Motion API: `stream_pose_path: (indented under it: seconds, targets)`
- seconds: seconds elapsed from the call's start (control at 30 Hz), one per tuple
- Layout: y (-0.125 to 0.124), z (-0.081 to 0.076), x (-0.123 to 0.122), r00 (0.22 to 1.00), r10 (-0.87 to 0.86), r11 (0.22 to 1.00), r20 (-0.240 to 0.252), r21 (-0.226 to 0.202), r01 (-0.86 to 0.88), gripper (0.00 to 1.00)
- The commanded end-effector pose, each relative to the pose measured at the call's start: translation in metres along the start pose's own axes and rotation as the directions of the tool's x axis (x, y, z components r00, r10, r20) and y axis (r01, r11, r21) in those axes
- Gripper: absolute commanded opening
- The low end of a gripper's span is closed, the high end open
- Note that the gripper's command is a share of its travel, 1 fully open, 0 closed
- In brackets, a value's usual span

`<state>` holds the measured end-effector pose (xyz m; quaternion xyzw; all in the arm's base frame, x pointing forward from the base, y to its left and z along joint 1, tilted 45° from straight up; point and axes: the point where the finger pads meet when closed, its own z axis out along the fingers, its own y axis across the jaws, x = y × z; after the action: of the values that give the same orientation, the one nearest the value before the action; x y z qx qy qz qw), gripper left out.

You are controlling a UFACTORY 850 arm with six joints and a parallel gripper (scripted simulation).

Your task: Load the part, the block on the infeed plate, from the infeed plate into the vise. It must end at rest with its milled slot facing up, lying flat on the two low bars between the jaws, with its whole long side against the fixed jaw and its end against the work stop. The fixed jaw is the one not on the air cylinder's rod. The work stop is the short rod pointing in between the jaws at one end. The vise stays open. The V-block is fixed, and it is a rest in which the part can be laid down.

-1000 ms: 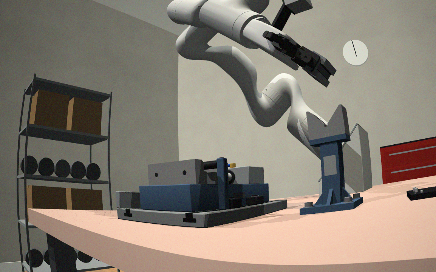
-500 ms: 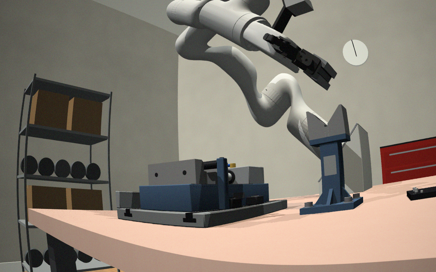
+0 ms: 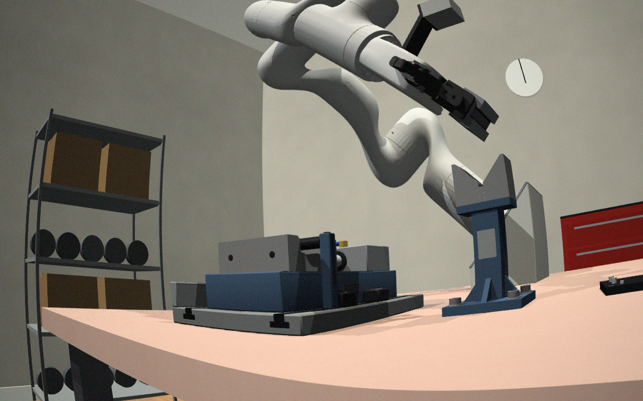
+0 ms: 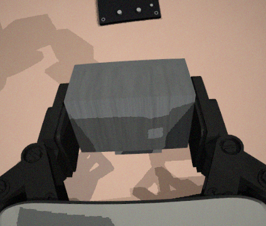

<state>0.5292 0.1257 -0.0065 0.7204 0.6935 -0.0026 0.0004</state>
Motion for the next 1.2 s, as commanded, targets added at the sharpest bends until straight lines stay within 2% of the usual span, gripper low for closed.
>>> stream_pose_path:
  seconds: [0.0, 1.17]
  targets:
    - [0.001, 0.002, -0.002, 1.0, -0.001, 1.0, -0.001, -0.002, 0.001, 0.0]
    - [0.001, 0.027, -0.027, 1.0, -0.001, 1.0, -0.001, -0.002, 0.001, 0.0]
